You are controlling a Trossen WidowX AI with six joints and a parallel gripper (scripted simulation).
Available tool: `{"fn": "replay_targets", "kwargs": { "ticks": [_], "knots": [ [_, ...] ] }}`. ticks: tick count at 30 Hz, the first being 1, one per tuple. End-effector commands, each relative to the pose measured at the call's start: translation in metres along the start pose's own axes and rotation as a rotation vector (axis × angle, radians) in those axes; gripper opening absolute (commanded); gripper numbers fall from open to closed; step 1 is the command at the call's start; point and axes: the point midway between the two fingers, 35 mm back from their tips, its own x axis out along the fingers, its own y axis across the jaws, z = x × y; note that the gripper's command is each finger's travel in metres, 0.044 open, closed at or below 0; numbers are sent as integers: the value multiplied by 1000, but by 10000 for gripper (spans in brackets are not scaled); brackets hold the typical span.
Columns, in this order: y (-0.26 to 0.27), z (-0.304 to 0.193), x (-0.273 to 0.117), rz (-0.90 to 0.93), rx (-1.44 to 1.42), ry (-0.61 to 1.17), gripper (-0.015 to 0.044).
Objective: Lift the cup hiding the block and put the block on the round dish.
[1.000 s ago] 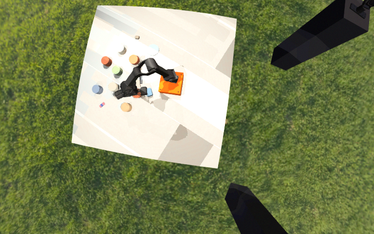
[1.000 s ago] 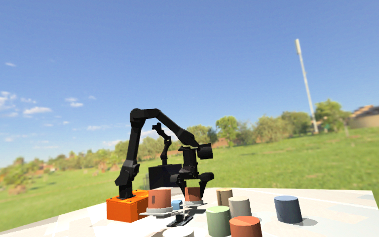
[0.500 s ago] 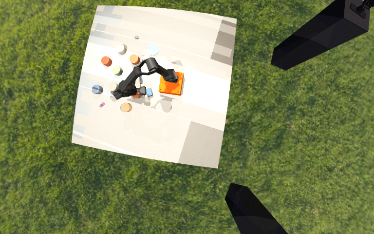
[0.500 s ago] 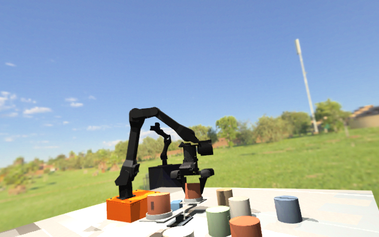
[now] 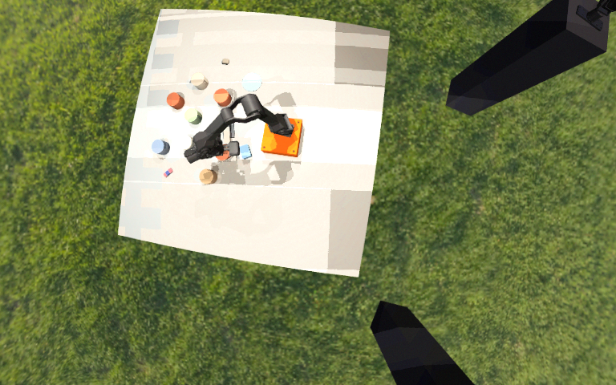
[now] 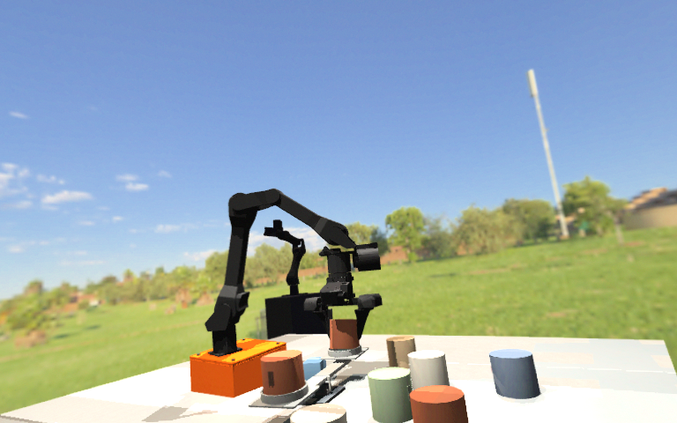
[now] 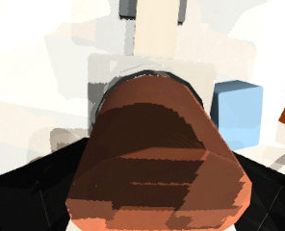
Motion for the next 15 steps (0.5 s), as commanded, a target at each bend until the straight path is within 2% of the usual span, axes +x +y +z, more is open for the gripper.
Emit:
{"fn": "replay_targets", "kwargs": {
  "ticks": [1, 15],
  "knots": [
    [5, -3, -11, 22, 3, 12, 0],
    [5, -3, -29, 22, 3, 13, 0]
  ]
}}
